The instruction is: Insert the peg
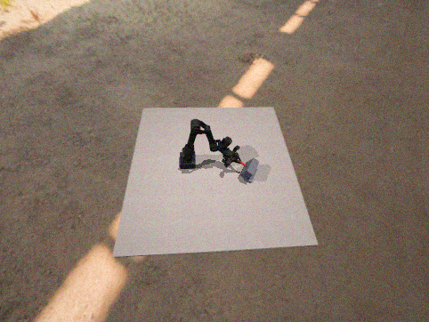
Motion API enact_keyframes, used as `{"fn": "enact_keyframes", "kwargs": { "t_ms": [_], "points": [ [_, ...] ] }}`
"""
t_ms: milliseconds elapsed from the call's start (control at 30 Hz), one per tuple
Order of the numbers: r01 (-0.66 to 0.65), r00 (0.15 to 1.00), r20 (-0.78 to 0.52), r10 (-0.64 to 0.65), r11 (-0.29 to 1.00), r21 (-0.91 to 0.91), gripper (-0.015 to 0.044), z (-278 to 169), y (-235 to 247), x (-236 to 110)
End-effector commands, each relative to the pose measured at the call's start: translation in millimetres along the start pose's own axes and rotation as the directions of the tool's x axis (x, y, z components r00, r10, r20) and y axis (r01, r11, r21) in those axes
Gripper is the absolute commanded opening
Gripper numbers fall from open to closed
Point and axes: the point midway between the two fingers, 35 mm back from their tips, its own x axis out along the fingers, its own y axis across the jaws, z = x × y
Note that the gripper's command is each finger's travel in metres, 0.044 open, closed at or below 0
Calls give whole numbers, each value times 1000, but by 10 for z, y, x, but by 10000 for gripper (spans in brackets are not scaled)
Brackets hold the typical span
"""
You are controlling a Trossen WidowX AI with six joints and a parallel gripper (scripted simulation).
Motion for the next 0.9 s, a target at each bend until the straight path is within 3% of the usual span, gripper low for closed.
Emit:
{"fn": "enact_keyframes", "kwargs": {
  "t_ms": [0,867],
  "points": [
    [1,1000,-1,-2,1000,0,0,-4,-4,-2],
    [1,1000,0,-1,1000,0,0,-26,-18,33]
  ]
}}
